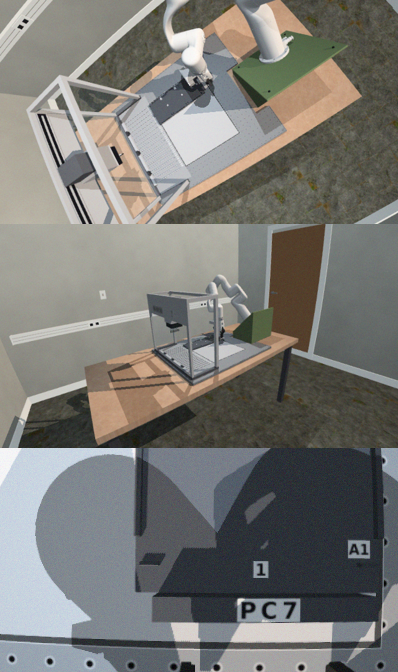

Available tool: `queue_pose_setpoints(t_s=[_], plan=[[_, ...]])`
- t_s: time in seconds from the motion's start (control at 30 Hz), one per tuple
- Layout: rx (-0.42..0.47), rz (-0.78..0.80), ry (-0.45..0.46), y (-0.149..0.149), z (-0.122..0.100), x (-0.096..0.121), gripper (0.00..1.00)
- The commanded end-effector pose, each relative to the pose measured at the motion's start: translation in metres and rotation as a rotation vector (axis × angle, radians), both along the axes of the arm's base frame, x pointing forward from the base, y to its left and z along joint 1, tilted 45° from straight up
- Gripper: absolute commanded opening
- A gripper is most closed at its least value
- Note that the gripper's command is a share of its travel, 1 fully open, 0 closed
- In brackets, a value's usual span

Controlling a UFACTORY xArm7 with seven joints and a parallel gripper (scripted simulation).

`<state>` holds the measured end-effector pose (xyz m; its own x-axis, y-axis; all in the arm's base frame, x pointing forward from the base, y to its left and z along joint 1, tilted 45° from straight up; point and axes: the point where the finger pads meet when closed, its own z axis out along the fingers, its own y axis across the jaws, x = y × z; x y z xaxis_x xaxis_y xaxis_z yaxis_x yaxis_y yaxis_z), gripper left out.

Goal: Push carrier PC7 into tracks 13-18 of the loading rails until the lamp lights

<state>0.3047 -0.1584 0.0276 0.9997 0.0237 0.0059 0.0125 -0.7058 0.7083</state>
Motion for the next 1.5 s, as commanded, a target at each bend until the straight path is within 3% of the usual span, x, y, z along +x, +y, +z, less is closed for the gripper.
queue_pose_setpoints(t_s=[0.0,0.6,1.47], plan=[[0.001,0.003,-0.002,-0.001,-0.001,0.001,0.82],[0.001,0.003,-0.002,-0.003,-0.004,0.001,0.82],[0.001,0.003,-0.002,-0.002,-0.004,0.025,0.82]])
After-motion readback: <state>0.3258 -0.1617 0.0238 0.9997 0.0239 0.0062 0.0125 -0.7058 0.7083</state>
